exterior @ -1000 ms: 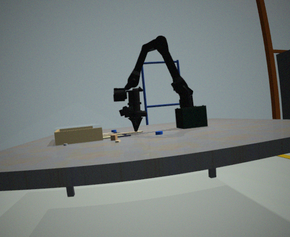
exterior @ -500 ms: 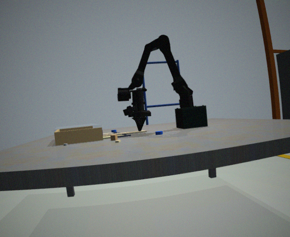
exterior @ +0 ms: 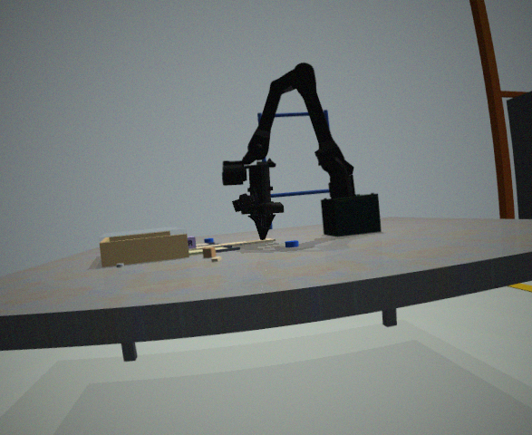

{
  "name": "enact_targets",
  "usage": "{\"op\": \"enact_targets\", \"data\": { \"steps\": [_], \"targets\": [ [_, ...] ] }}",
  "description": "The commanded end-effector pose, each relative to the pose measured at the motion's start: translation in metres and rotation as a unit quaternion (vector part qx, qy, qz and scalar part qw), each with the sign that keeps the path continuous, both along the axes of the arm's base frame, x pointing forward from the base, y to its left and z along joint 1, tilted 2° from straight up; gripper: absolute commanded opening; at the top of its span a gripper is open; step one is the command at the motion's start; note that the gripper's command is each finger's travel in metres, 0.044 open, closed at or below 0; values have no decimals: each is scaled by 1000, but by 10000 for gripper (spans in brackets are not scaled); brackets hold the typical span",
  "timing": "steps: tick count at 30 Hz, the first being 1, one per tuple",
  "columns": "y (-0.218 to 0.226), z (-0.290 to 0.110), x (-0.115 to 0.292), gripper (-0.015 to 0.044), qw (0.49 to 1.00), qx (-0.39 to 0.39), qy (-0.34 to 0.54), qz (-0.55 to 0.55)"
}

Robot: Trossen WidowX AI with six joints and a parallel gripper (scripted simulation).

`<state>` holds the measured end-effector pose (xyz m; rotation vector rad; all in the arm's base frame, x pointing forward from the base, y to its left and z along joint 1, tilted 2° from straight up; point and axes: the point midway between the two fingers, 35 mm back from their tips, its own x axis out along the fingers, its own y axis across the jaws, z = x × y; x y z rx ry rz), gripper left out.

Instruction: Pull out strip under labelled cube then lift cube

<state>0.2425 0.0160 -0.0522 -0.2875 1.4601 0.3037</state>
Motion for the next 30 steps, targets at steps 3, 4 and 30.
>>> {"op": "enact_targets", "data": {
  "steps": [3, 4, 30],
  "targets": [
    [-4, -6, -18, 0, 1000, -2, 18, 1],
    [-5, -6, -19, 0, 1000, -2, 18, 1],
    [-7, -7, -24, 0, 1000, -2, 18, 1]
  ]
}}
